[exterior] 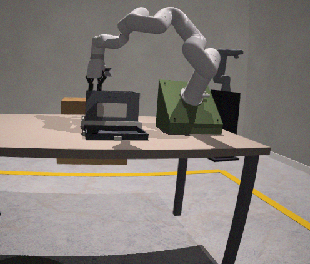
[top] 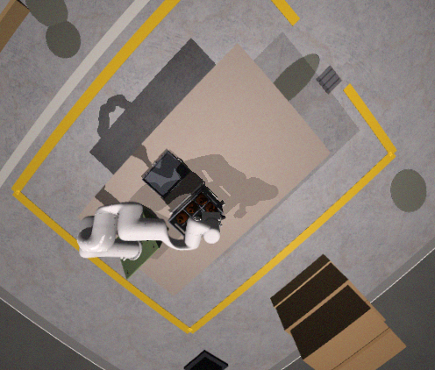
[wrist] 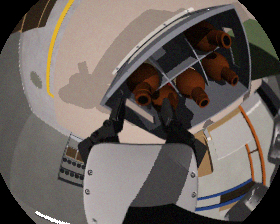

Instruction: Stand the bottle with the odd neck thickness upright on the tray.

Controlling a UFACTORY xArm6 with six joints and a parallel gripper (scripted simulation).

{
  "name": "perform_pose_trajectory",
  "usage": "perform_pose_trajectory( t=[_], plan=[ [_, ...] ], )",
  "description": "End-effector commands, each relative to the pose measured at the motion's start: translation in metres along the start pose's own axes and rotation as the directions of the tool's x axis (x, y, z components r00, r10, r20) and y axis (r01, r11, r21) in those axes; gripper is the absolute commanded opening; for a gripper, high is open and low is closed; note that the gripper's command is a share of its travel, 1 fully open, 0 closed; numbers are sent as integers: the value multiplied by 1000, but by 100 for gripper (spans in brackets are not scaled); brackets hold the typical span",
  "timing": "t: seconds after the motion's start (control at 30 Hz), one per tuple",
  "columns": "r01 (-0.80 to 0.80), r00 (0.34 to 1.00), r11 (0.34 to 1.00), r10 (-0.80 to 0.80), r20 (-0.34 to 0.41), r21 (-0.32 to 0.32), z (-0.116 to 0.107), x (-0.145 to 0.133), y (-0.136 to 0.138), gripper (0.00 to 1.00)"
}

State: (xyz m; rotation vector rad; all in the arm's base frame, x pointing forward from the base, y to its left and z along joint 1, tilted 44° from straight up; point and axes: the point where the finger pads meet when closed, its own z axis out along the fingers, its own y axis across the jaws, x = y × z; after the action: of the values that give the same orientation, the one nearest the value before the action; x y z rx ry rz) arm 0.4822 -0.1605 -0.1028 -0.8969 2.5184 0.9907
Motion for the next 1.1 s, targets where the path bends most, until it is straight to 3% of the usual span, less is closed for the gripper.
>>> perform_pose_trajectory(
  t=[0.0, 1.07],
  plan=[
    [1, 1000, 1000, -1, 1, 4, 2, -1, -1, 65],
    [1, 1000, 1000, -1, 1, 4, 29, -1, -1, 65]
  ],
)
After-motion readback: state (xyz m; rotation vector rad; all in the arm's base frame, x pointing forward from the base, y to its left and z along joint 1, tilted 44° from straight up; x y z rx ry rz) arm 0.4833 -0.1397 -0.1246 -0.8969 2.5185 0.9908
